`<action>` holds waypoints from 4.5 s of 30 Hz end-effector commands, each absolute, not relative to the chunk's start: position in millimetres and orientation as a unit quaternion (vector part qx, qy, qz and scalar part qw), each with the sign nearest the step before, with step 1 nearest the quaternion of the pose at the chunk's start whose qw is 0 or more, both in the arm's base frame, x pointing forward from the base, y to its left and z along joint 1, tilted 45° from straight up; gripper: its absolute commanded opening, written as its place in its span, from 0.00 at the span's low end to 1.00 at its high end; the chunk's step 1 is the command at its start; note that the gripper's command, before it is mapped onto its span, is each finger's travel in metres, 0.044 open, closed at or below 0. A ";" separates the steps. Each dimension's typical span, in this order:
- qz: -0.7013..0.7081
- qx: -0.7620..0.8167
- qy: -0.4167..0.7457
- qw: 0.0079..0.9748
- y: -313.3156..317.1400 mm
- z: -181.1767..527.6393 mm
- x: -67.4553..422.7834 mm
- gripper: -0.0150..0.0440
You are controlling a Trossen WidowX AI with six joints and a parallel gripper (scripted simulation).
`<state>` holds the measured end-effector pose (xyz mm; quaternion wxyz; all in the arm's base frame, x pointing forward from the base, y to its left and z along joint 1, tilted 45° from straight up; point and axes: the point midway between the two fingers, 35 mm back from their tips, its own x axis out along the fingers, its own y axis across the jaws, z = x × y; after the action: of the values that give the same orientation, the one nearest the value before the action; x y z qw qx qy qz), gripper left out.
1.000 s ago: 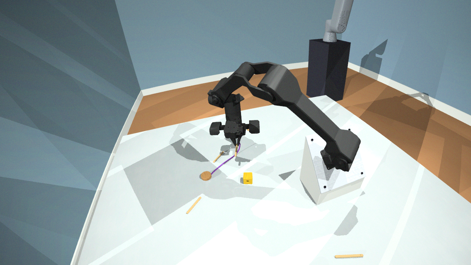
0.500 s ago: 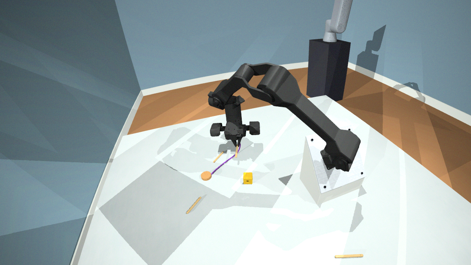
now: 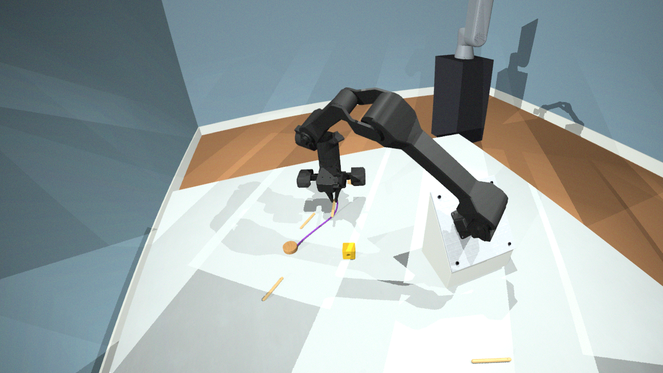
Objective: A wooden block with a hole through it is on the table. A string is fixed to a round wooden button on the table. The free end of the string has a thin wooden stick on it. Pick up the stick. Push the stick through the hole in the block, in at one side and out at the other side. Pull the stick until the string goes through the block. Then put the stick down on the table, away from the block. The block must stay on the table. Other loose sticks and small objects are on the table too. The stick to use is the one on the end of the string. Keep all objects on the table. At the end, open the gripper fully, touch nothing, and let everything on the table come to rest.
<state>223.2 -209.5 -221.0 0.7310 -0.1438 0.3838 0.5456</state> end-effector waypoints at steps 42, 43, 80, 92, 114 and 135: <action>0.544 -0.154 0.388 0.728 -239.4 -251.9 201.4 0.25; 0.544 -0.154 0.388 0.728 -238.3 -252.2 201.0 0.25; 0.545 -0.152 0.387 0.729 -195.9 -258.3 183.4 0.25; 0.545 -0.151 0.387 0.729 -181.3 -258.4 176.9 0.25; 0.544 -0.151 0.387 0.729 -167.5 -244.3 187.2 0.25; 0.544 -0.151 0.387 0.729 -150.2 -226.2 199.4 0.25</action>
<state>197.2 -152.8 -230.1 0.7272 -0.1514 0.3875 0.5460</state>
